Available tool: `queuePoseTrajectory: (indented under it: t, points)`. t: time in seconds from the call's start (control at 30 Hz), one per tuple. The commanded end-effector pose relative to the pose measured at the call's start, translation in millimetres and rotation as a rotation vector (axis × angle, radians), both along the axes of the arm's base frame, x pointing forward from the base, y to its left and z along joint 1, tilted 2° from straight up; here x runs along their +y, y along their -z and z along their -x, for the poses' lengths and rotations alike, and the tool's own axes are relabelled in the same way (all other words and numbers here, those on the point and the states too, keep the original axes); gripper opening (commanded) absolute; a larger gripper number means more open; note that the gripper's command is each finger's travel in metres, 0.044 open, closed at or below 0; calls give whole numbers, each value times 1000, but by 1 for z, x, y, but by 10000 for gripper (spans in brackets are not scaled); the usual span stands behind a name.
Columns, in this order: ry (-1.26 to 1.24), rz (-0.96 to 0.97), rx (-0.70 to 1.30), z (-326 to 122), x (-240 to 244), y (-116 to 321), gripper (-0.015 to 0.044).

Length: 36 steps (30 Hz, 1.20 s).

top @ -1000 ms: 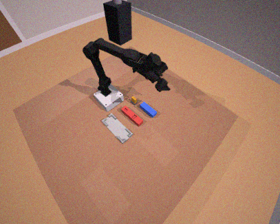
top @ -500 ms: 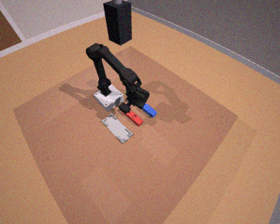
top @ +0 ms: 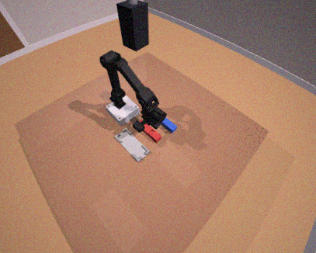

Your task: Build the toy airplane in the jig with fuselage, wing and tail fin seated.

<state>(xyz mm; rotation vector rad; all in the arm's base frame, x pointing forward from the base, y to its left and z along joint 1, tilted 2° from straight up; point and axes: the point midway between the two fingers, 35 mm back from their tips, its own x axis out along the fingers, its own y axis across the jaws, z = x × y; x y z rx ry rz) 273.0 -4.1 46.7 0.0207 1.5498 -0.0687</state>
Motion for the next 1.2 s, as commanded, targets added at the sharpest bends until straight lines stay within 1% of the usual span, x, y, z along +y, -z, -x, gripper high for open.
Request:
queuePoseTrajectory:
  t: [0.0,0.1,1.17]
  points:
    - [4,4,-15,-2,-1,5,440]
    - [4,4,-15,-2,-1,18,440]
    - [4,4,-14,-4,-3,65,440]
